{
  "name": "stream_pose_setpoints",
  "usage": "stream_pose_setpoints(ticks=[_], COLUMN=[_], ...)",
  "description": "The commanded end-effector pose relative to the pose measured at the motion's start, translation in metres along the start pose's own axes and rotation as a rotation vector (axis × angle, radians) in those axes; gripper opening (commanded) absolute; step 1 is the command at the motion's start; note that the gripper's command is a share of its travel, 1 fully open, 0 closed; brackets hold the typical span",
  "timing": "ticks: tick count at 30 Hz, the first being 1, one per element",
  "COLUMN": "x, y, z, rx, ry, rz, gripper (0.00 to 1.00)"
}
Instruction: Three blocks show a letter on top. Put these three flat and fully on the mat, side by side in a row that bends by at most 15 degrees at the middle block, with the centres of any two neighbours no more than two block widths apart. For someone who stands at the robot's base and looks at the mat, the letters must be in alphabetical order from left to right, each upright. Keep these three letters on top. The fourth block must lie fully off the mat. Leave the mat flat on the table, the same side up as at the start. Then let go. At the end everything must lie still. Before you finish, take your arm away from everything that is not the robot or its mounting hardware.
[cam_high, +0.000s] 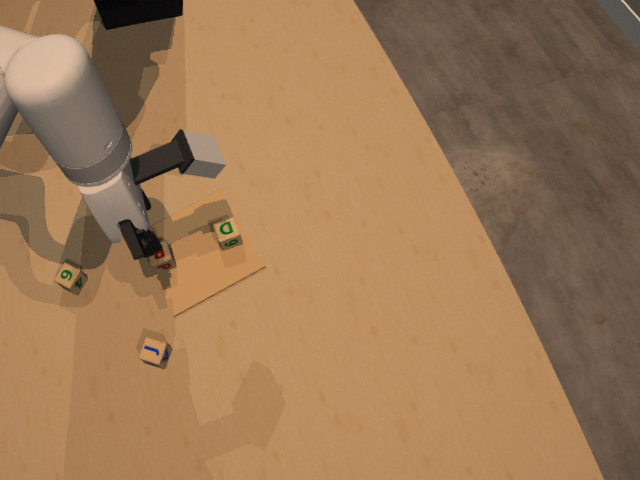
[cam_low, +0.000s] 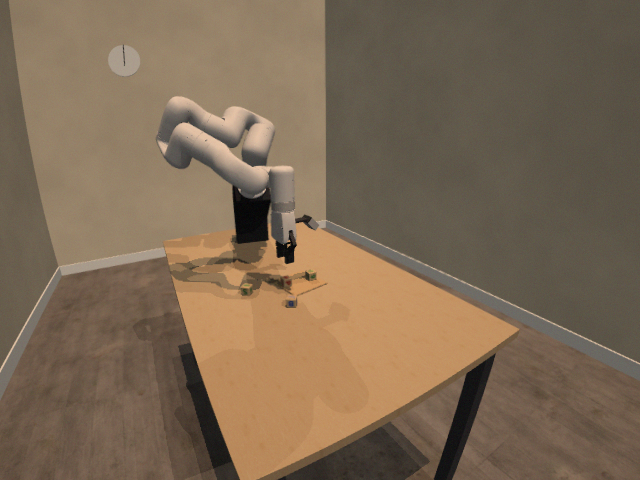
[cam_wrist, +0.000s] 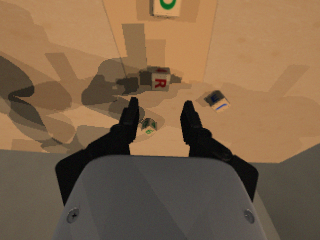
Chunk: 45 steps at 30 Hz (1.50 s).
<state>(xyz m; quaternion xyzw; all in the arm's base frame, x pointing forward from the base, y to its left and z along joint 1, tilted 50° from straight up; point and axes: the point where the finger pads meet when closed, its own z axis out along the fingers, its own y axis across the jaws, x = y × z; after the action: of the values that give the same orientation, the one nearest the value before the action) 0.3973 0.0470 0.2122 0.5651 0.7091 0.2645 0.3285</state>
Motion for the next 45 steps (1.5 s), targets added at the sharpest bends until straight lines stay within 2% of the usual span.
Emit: stream_pose_setpoints(ticks=[1, 29, 37, 45], x=[0.0000, -0.0004, -0.0015, -0.0047], y=[0.0003, 0.0006, 0.0018, 0.0053], z=[-0.0019, -0.0021, -0.0031, -0.0058], rx=[-0.001, 0.001, 0.005, 0.018], ry=[0.000, 0.000, -0.001, -0.003], rz=[-0.001, -0.016, -0.067, -0.215], gripper=[1.00, 1.00, 1.00, 1.00])
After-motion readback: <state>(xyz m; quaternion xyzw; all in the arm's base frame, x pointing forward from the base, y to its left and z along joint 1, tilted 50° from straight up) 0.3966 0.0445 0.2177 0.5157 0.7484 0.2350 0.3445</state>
